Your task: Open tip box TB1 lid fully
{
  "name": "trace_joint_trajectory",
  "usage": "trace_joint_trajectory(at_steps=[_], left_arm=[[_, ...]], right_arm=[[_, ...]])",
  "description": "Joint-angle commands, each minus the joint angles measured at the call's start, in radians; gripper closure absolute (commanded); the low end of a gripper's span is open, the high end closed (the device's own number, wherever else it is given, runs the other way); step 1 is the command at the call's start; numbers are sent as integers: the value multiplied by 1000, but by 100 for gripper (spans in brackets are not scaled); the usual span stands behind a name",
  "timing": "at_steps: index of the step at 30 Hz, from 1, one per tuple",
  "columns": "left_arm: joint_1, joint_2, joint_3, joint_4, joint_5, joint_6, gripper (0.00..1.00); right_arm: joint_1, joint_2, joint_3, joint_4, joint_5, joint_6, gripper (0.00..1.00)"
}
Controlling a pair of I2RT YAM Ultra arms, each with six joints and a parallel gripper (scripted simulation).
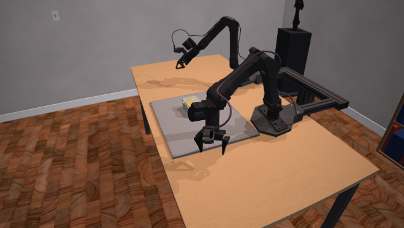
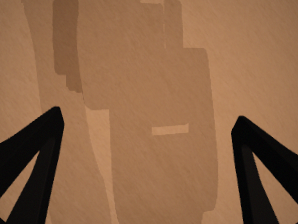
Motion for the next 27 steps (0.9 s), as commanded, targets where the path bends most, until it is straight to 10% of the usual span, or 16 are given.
trace_joint_trajectory(at_steps=[1,27], left_arm=[[-31,15,-32,125,137,151,0],[-171,52,-230,616,713,770,0]], right_arm=[[82,17,-15,37,-6,14,0],[632,137,-67,80,-11,18,0]])
